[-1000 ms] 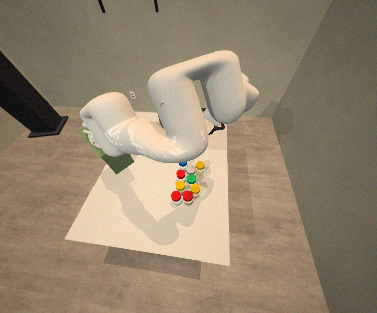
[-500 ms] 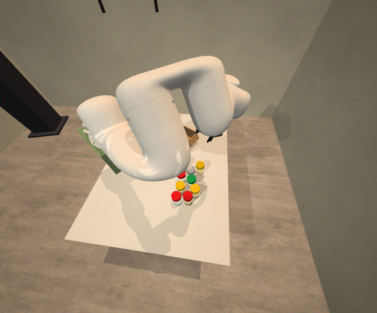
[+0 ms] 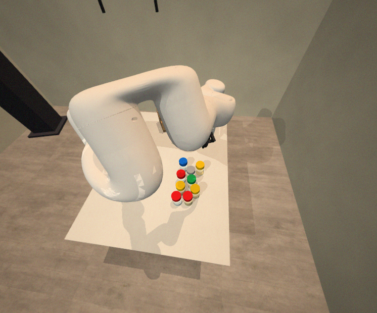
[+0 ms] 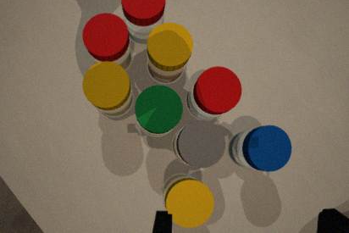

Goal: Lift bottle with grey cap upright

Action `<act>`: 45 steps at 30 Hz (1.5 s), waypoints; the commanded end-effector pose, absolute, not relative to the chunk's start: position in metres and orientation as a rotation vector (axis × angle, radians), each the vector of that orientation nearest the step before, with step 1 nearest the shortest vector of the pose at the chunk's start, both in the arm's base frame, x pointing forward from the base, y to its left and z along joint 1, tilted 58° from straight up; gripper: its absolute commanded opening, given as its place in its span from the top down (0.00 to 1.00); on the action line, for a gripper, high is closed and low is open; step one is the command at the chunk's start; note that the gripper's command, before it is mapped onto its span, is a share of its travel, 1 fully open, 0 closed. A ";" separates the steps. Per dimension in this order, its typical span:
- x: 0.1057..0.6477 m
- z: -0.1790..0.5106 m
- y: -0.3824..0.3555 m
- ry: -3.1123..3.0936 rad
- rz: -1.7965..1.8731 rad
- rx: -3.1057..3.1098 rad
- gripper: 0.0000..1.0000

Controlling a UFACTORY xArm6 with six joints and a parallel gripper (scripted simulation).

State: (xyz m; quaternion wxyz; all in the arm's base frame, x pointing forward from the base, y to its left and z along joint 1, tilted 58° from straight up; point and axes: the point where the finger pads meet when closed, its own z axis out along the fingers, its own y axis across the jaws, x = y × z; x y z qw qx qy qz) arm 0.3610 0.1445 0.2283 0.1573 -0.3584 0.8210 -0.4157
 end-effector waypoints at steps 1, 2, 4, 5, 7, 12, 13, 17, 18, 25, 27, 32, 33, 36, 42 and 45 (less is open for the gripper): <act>0.361 0.230 0.143 2.332 -1.181 -1.013 0.21; 0.361 0.230 0.143 2.332 -1.181 -1.013 0.21; 0.357 0.227 0.139 2.320 -1.165 -0.994 0.21; 0.354 0.225 0.135 2.307 -1.154 -0.979 0.21; 0.350 0.223 0.129 2.279 -1.132 -0.949 0.21; 0.338 0.217 0.112 2.209 -1.077 -0.874 0.21; 0.338 0.217 0.112 2.209 -1.077 -0.874 0.21; 0.338 0.217 0.112 2.209 -1.077 -0.874 0.21; 0.338 0.217 0.112 2.209 -1.077 -0.874 0.21; 0.339 0.217 0.114 2.224 -1.087 -0.884 0.21; 0.339 0.217 0.114 2.224 -1.087 -0.884 0.21; 0.339 0.217 0.114 2.224 -1.087 -0.884 0.21; 0.339 0.217 0.114 2.224 -1.087 -0.884 0.21; 0.339 0.217 0.114 2.224 -1.087 -0.884 0.21; 0.339 0.217 0.114 2.224 -1.087 -0.884 0.21; 0.339 0.217 0.114 2.224 -1.087 -0.884 0.21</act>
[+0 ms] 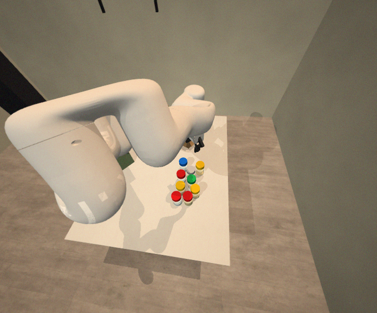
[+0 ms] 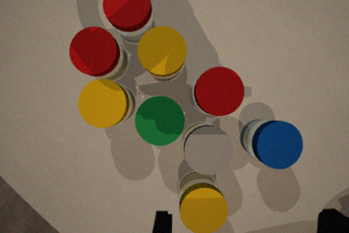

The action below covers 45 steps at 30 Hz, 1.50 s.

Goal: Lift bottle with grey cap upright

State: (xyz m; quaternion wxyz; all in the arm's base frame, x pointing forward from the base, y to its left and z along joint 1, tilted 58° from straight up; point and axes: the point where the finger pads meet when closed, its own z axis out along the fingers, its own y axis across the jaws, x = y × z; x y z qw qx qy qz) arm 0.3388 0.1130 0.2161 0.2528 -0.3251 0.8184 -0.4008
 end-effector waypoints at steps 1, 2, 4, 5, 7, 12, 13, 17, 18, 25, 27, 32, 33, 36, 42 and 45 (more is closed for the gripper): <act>0.339 0.217 0.114 2.224 -1.087 -0.884 0.21; 0.339 0.217 0.114 2.224 -1.087 -0.884 0.21; 0.339 0.217 0.114 2.224 -1.087 -0.884 0.21; 0.339 0.217 0.114 2.224 -1.087 -0.884 0.21; 0.339 0.217 0.114 2.224 -1.087 -0.884 0.21; 0.339 0.217 0.114 2.224 -1.087 -0.884 0.21; 0.339 0.217 0.114 2.224 -1.087 -0.884 0.21; 0.339 0.217 0.114 2.224 -1.087 -0.884 0.21; 0.339 0.217 0.114 2.224 -1.087 -0.884 0.21; 0.339 0.217 0.114 2.224 -1.087 -0.884 0.21; 0.340 0.216 0.113 2.210 -1.114 -0.953 0.21; 0.343 0.215 0.112 2.167 -1.178 -1.128 0.21; 0.344 0.215 0.112 2.157 -1.190 -1.163 0.21; 0.345 0.214 0.112 2.135 -1.214 -1.234 0.21; 0.345 0.214 0.112 2.135 -1.214 -1.234 0.21; 0.346 0.213 0.111 2.103 -1.250 -1.324 0.21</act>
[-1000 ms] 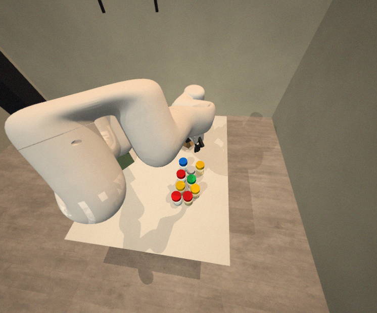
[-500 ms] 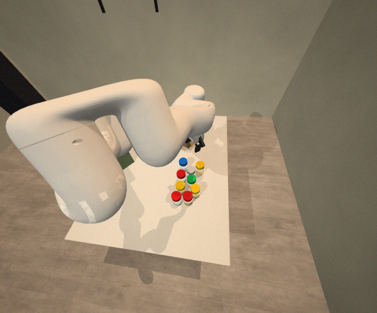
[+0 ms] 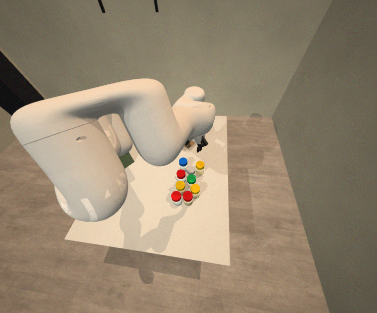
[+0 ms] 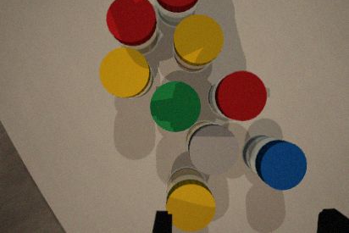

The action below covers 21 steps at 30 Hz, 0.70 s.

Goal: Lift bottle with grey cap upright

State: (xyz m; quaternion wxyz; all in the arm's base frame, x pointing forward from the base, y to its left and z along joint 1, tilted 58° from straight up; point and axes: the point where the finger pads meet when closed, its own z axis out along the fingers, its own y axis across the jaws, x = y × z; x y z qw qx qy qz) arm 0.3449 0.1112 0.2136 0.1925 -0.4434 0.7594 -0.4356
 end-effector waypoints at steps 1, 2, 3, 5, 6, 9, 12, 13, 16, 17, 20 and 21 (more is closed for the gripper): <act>0.347 0.213 0.111 2.089 -1.262 -1.362 0.21; 0.348 0.213 0.111 2.076 -1.275 -1.399 0.21; 0.348 0.213 0.111 2.061 -1.287 -1.436 0.21; 0.349 0.212 0.110 2.031 -1.311 -1.511 0.21; 0.350 0.212 0.110 2.014 -1.322 -1.549 0.21; 0.351 0.212 0.110 1.998 -1.334 -1.586 0.21; 0.351 0.212 0.110 1.998 -1.334 -1.586 0.21; 0.351 0.212 0.110 1.998 -1.334 -1.586 0.21; 0.351 0.211 0.110 1.971 -1.354 -1.637 0.21; 0.352 0.211 0.109 1.953 -1.365 -1.674 0.21; 0.354 0.210 0.109 1.896 -1.397 -1.786 0.21; 0.354 0.210 0.108 1.875 -1.407 -1.823 0.21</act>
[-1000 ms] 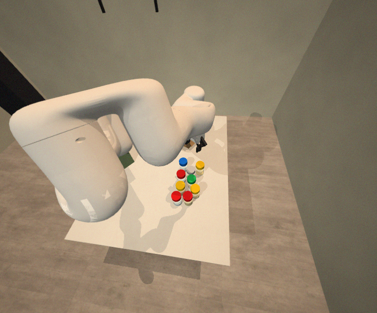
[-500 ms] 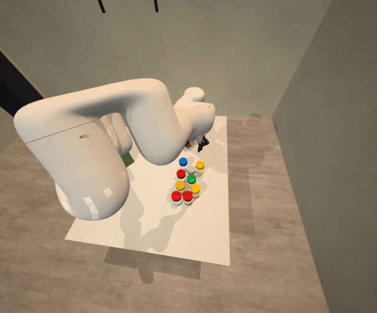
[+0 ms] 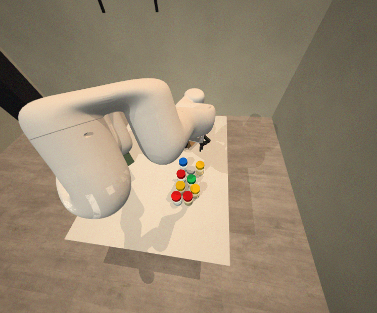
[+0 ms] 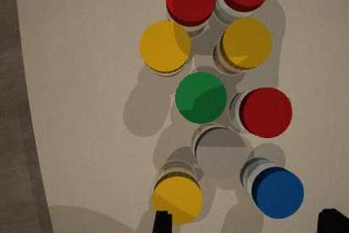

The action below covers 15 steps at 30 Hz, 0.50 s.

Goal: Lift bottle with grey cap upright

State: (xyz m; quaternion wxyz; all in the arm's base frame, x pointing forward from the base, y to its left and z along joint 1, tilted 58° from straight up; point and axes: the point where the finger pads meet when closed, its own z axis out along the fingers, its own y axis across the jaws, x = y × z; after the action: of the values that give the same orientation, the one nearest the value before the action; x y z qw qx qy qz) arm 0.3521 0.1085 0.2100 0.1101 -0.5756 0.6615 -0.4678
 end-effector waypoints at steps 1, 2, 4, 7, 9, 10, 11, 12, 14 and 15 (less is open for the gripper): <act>0.355 0.209 0.108 1.854 -1.417 -1.860 0.21; 0.356 0.209 0.108 1.833 -1.427 -1.897 0.21; 0.356 0.209 0.108 1.811 -1.437 -1.934 0.21; 0.356 0.209 0.108 1.811 -1.437 -1.934 0.21; 0.356 0.209 0.108 1.811 -1.437 -1.934 0.21; 0.356 0.209 0.108 1.811 -1.437 -1.934 0.21; 0.356 0.208 0.108 1.800 -1.445 -1.947 0.21; 0.357 0.208 0.107 1.777 -1.454 -1.984 0.21; 0.358 0.207 0.107 1.729 -1.472 -2.057 0.21; 0.359 0.207 0.107 1.704 -1.481 -2.093 0.21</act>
State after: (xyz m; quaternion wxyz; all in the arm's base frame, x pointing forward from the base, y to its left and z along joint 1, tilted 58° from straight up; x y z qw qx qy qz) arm 0.3567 0.1068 0.2076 0.0529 -0.6523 0.5852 -0.4789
